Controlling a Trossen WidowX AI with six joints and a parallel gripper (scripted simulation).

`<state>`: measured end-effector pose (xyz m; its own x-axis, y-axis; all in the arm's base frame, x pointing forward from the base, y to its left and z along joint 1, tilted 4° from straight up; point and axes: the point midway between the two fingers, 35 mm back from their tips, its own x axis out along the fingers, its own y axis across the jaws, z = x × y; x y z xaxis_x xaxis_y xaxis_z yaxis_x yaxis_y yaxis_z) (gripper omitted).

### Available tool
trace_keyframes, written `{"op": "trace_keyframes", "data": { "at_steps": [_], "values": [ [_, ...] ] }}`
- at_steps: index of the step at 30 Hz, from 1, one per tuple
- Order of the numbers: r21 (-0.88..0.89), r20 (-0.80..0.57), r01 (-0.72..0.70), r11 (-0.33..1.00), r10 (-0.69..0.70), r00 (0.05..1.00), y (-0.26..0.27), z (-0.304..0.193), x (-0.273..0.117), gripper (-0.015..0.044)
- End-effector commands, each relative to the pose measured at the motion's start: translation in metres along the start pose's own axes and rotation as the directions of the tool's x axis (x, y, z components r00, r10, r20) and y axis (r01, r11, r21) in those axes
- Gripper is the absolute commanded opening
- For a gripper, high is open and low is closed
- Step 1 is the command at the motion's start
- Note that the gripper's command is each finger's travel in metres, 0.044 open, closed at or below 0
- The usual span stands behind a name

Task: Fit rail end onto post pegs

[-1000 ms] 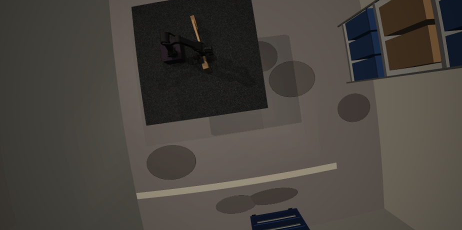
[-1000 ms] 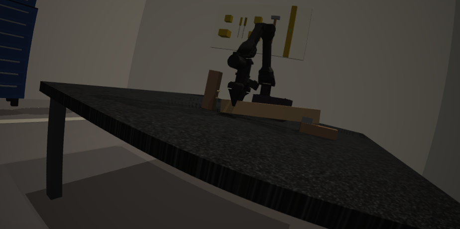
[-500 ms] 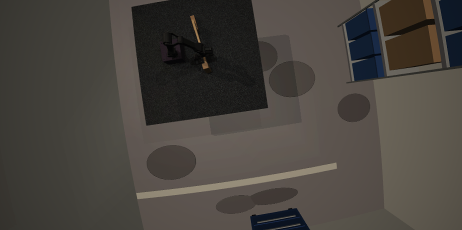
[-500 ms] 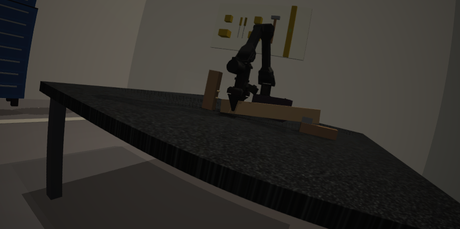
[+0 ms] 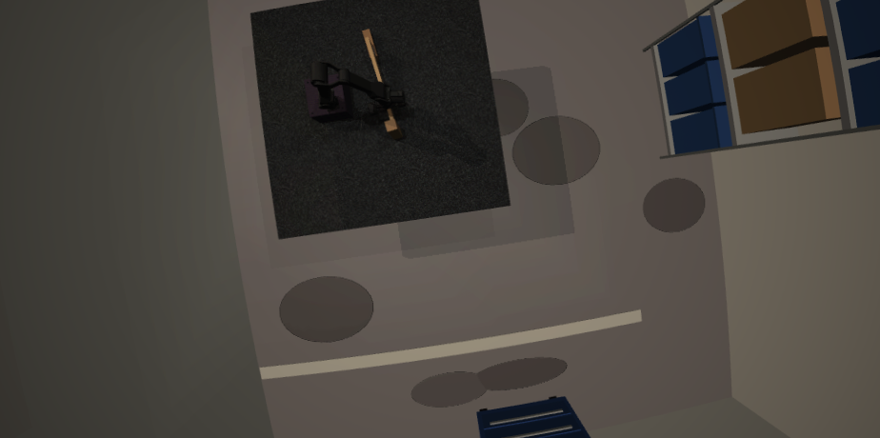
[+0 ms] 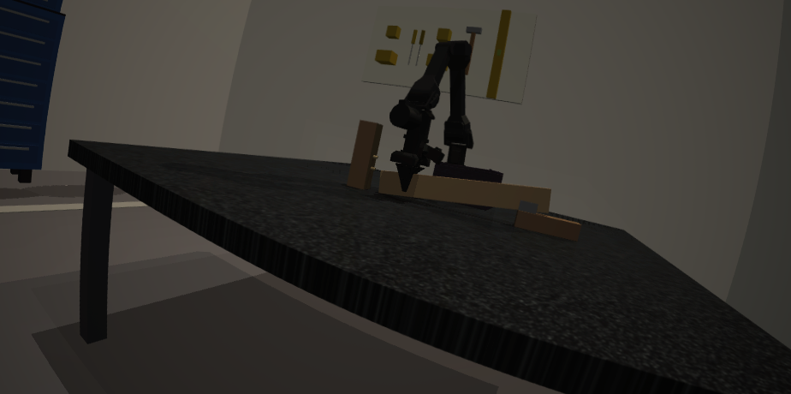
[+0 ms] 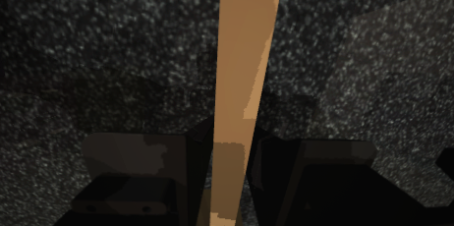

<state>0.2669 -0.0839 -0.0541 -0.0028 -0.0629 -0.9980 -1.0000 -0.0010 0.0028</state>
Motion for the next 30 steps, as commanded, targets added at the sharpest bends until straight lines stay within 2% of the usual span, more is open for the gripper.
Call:
{"op": "trace_keyframes", "data": {
  "at_steps": [1, 5, 30],
  "values": [
    [-0.006, -0.005, -0.002, 1.0, 0.002, 1.0, 0.0009, -0.0007, 0.0008, 0.0026],
    [-0.006, -0.005, -0.002, 1.0, 0.002, 1.0, 0.0009, -0.0007, 0.0008, 0.0],
    [-0.006, -0.005, -0.002, 1.0, 0.002, 1.0, 0.0005, 0.0002, -0.0061, 0.0]
  ]
}}
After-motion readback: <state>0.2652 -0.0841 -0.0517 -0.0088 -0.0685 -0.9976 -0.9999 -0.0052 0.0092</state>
